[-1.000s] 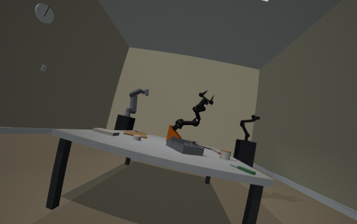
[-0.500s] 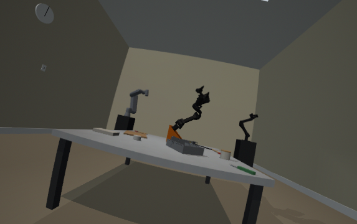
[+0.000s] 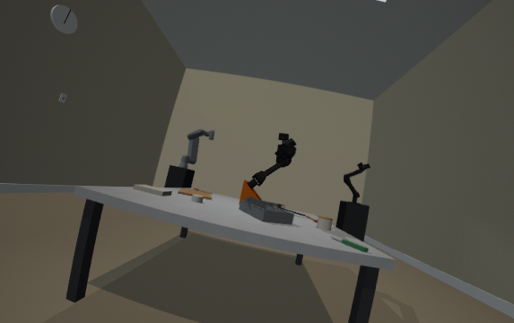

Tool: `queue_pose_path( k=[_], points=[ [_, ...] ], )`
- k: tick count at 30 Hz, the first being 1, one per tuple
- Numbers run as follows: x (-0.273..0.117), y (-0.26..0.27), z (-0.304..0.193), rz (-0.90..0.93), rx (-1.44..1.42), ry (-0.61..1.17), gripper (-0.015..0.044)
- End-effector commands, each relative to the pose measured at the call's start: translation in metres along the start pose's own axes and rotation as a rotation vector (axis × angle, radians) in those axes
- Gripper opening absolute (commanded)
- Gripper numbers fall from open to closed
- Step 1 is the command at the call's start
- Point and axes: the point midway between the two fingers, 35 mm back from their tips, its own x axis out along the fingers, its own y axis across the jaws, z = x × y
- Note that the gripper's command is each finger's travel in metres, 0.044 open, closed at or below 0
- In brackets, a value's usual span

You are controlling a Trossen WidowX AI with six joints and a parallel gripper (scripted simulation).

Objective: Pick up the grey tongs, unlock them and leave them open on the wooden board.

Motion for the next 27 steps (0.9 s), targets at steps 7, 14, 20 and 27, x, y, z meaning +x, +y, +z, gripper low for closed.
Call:
queue_pose_path(
  k=[7, 14, 20, 27],
  points=[
    [0.026, 0.146, -0.051, 0.691, -0.444, 0.009, 0.044],
    [-0.011, 0.248, -0.068, 1.233, -0.659, -0.292, 0.044],
    [-0.039, 0.283, -0.067, 1.438, -0.68, -0.516, 0.044],
    [-0.039, 0.283, -0.067, 1.438, -0.68, -0.516, 0.044]
  ],
)
